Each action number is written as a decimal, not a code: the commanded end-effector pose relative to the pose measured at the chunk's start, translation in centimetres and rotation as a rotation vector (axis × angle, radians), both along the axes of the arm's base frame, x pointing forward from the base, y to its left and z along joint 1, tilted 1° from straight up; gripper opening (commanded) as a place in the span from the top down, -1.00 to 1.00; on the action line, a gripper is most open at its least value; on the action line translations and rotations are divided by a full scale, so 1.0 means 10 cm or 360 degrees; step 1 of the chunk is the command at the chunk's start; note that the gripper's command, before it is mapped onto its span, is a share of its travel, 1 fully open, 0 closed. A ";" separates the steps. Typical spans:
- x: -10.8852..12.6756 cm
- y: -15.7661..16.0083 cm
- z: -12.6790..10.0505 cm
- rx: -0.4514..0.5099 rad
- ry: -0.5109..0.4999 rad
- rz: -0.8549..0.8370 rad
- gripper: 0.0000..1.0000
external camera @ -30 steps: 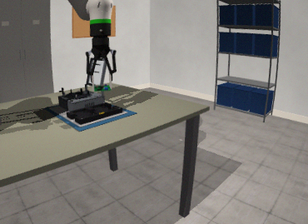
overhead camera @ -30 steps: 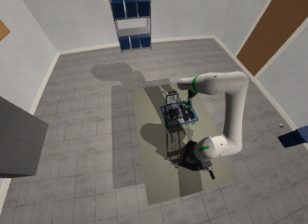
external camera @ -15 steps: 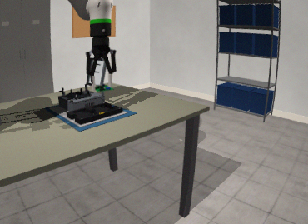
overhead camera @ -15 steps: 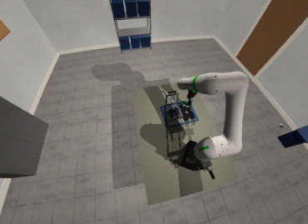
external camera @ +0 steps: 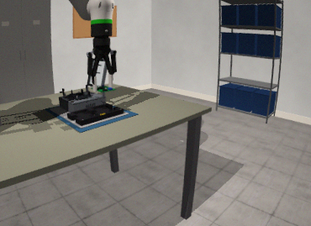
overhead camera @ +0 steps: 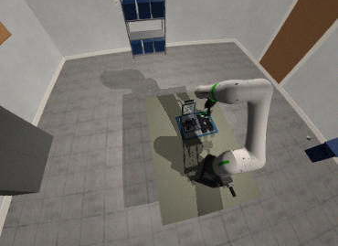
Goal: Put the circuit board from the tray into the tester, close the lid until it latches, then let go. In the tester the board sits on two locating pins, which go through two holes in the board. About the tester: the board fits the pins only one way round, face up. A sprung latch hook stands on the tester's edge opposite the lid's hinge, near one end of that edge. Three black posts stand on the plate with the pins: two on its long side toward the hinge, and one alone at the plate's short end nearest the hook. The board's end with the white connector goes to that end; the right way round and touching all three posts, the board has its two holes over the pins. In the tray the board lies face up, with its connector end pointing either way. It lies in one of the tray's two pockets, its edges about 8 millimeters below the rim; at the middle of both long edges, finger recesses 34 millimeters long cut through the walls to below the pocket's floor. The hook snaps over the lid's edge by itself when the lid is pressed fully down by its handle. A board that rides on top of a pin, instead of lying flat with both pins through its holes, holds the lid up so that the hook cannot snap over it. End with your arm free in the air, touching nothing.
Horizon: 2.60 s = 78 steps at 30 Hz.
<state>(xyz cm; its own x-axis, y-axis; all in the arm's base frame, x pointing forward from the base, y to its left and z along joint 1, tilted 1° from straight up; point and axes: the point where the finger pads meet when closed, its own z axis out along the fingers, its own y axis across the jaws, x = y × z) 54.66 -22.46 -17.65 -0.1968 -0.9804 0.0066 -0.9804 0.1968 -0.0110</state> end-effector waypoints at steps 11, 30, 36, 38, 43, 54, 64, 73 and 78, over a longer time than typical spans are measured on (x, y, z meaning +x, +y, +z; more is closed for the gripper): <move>0.00 0.00 0.00 0.0000 0.0000 0.0142 0.09; 0.00 0.00 0.00 -0.0001 0.0001 0.0226 0.09; 0.00 0.00 0.00 -0.0001 0.0001 0.0232 0.09; 0.00 0.00 0.00 -0.0001 0.0001 0.0233 0.09; 0.00 0.00 0.00 -0.0001 0.0001 0.0234 0.09; 0.00 0.00 0.00 -0.0001 0.0001 0.0234 0.09; 0.00 0.00 0.00 -0.0001 0.0001 0.0234 0.09; 0.00 0.00 0.00 -0.0001 0.0001 0.0234 0.09; 0.00 0.00 0.00 -0.0001 0.0001 0.0234 0.09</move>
<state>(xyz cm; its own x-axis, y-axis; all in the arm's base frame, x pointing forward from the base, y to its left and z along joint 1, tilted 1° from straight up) 54.66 -22.46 -17.65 -0.0513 -0.9987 0.0070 -0.9986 0.0513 -0.0100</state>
